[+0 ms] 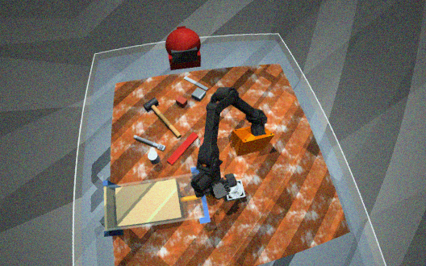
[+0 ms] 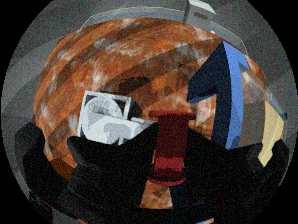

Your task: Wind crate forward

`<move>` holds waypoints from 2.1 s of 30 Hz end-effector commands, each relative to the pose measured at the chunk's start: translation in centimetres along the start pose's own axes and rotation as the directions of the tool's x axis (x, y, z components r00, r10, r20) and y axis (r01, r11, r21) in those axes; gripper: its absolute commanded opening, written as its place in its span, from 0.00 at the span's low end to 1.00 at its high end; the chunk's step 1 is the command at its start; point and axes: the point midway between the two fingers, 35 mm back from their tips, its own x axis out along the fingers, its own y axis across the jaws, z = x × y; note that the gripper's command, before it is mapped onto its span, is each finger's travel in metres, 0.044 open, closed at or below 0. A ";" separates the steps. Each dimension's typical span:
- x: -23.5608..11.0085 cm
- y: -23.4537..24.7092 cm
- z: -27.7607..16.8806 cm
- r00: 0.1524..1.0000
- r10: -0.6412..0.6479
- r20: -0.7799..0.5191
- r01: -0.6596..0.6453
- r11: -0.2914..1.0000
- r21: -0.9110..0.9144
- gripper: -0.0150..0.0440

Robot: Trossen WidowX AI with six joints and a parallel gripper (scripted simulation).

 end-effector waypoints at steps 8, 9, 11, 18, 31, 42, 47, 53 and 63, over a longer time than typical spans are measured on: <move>1.0 -0.1 1.6 1.000 0.001 0.002 -0.001 1.000 0.004 0.25; 1.0 -0.1 1.7 1.000 0.001 0.002 -0.001 1.000 0.004 0.25; 1.1 0.0 1.9 1.000 0.001 0.002 -0.001 1.000 0.004 0.25; 1.5 0.2 2.9 1.000 0.001 0.003 -0.001 1.000 0.004 0.25; 2.3 0.8 4.6 1.000 0.001 0.005 -0.001 1.000 0.004 0.25; 2.8 1.6 5.9 1.000 0.001 0.006 -0.001 1.000 0.004 0.25; 3.1 2.0 6.5 1.000 0.001 0.007 -0.001 1.000 0.004 0.25; 3.3 2.6 7.1 1.000 0.001 0.008 -0.001 1.000 0.004 0.25; 3.7 3.7 8.1 1.000 0.002 0.009 -0.002 1.000 0.003 0.25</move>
